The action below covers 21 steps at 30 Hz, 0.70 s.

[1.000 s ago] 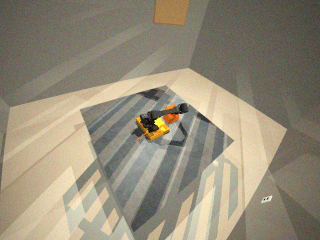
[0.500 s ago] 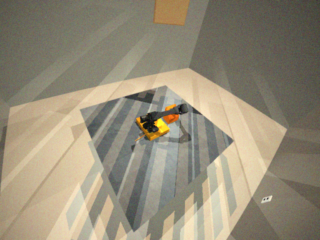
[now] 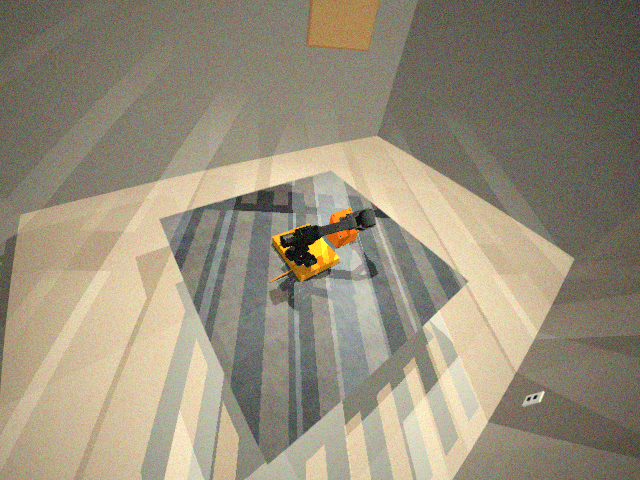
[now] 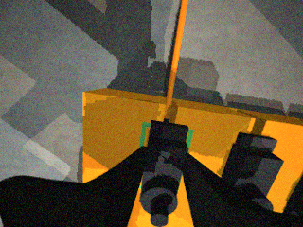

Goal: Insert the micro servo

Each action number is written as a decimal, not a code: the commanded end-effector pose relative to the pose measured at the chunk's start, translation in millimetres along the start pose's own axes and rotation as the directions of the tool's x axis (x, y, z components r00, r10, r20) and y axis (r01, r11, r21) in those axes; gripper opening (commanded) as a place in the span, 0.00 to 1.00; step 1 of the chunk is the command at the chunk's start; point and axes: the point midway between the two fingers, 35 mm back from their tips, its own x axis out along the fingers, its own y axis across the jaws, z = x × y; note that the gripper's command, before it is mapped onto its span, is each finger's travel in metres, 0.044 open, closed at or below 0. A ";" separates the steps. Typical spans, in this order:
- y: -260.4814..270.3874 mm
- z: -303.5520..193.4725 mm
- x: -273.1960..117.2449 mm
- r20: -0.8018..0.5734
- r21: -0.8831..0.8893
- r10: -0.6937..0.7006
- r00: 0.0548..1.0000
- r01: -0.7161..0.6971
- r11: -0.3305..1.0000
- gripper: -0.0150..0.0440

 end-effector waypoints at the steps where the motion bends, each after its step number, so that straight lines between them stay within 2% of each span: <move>1: -0.9 0.3 3.4 0.003 0.008 0.004 1.000 -0.004 1.000 0.25; 4: -0.9 0.3 6.3 0.003 0.008 0.004 1.000 -0.004 1.000 0.25; 11: -0.6 -0.6 4.7 0.003 0.008 0.004 1.000 -0.004 1.000 0.57; 14: -0.9 -0.3 -2.4 0.003 0.008 0.003 1.000 -0.003 1.000 0.57; 17: -1.4 -2.8 -27.1 0.003 0.008 0.002 1.000 -0.002 1.000 0.57; 21: -3.8 -4.6 -30.2 0.003 0.008 0.002 1.000 -0.002 1.000 0.57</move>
